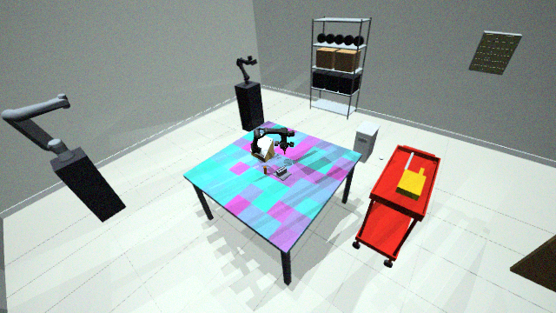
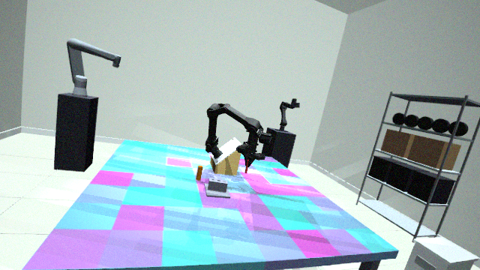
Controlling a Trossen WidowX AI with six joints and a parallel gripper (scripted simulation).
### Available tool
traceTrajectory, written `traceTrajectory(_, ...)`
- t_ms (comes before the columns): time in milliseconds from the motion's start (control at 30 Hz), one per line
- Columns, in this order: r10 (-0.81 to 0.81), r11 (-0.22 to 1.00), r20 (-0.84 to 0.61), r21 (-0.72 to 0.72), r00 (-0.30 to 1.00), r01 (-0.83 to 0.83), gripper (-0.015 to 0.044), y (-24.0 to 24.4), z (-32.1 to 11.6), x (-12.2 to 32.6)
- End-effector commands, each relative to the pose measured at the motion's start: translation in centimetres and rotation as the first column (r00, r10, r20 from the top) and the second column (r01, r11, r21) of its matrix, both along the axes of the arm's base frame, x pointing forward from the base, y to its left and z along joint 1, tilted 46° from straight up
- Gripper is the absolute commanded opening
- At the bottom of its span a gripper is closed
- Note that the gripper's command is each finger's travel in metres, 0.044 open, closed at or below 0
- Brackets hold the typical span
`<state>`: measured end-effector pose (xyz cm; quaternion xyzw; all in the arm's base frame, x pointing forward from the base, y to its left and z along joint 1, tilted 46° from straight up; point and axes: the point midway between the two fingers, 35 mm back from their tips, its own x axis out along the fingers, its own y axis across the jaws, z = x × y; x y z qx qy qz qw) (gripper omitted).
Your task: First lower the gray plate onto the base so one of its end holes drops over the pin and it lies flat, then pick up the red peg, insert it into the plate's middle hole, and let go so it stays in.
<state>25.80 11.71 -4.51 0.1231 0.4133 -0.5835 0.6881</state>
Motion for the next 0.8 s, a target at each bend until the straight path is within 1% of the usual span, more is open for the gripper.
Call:
traceTrajectory(0,0.000,1.000,-0.009,-0.004,1.000,0.000,0.0000,-0.6,0.2,0.3)
traceTrajectory(767,0.015,1.000,-0.035,0.024,0.999,-0.014,0.0000,-3.3,3.2,3.5)
